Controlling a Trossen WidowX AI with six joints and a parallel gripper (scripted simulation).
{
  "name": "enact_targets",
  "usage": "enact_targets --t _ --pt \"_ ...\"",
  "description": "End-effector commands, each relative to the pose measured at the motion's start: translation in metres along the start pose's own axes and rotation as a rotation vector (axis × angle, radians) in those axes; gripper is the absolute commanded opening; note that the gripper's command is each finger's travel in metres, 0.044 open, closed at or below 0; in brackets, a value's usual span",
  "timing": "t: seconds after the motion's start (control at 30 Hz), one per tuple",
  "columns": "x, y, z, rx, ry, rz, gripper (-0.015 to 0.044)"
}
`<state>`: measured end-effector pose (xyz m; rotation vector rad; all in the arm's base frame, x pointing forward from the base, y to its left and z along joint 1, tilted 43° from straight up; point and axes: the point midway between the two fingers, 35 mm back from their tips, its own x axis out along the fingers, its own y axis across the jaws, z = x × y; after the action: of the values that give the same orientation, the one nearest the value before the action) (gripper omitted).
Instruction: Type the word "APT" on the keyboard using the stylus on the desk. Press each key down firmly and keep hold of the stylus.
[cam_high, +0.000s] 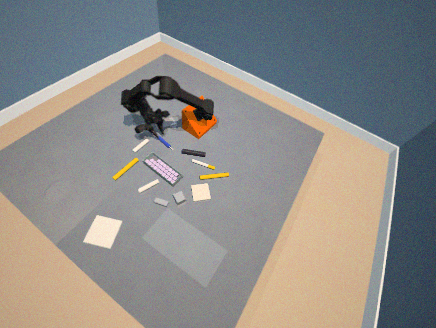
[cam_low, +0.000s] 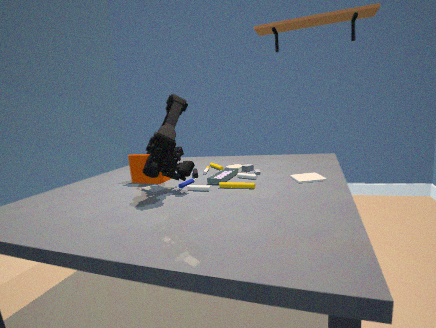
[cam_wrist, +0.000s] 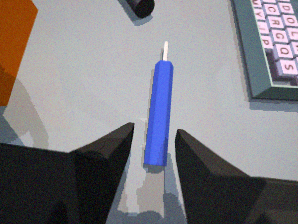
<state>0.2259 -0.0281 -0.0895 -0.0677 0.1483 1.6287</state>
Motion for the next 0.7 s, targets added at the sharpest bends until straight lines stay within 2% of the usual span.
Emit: enact_targets --t 0.0,0.2,0.43,0.67 --pt "-0.029 -0.002 0.023 -0.029 0.026 -0.013 0.015" --pt "-0.028 -0.002 0.023 -0.018 0.027 -0.023 0.015" --pt "-0.001 -0.003 0.06 -0.014 0.172 -0.002 0.015" --pt "0.002 -0.003 0.059 -0.014 0.176 -0.002 0.015"
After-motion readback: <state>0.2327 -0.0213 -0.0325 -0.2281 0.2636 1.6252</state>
